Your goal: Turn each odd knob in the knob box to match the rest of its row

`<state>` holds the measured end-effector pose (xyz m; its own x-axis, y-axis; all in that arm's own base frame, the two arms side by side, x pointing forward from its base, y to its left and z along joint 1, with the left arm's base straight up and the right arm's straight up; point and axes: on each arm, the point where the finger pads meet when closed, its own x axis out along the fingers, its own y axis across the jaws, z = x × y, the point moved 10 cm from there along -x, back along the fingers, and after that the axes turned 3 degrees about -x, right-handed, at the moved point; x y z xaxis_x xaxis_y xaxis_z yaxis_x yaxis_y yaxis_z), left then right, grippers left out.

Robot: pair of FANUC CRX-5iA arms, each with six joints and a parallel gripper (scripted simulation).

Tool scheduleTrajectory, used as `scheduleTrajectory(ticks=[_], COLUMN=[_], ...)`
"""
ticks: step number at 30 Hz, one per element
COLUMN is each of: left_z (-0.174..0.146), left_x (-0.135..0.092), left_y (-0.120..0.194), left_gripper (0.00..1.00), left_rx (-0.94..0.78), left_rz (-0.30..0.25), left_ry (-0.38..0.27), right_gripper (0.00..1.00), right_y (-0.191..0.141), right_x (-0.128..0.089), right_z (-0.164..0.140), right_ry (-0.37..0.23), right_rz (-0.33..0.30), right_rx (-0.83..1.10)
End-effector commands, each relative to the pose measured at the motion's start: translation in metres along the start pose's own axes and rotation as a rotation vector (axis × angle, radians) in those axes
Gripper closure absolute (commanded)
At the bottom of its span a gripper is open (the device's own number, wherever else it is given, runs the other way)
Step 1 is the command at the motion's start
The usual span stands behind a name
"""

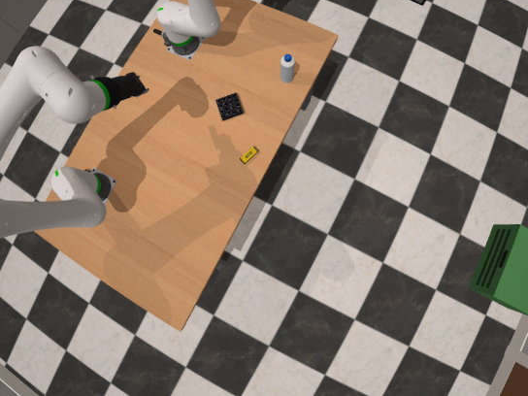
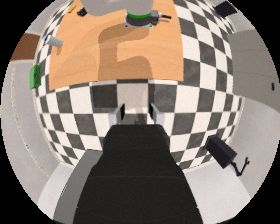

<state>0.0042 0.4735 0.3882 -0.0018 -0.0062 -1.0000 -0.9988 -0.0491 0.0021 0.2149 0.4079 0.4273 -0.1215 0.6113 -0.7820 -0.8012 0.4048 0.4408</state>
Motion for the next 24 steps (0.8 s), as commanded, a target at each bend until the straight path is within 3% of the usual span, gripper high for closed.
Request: scheduleTrajectory(ticks=[1,13,24], left_z=[0.001,0.002,0.002], left_x=[-0.001,-0.001,-0.001], left_y=[0.003,0.004,0.004], left_gripper=[0.0,0.0,0.0], left_rx=[-0.002,-0.002,-0.002], left_rz=[-0.002,-0.002,-0.002], left_ry=[-0.005,-0.006,-0.006], right_gripper=[0.0,0.0,0.0], right_y=[0.0,-0.001,-0.019], right_x=[-0.001,0.0,0.019], right_z=[0.0,0.002,0.018], right_ry=[-0.002,0.001,0.048], right_rz=[0.0,-0.003,-0.038], right_rx=[-0.001,-0.023,-0.285])
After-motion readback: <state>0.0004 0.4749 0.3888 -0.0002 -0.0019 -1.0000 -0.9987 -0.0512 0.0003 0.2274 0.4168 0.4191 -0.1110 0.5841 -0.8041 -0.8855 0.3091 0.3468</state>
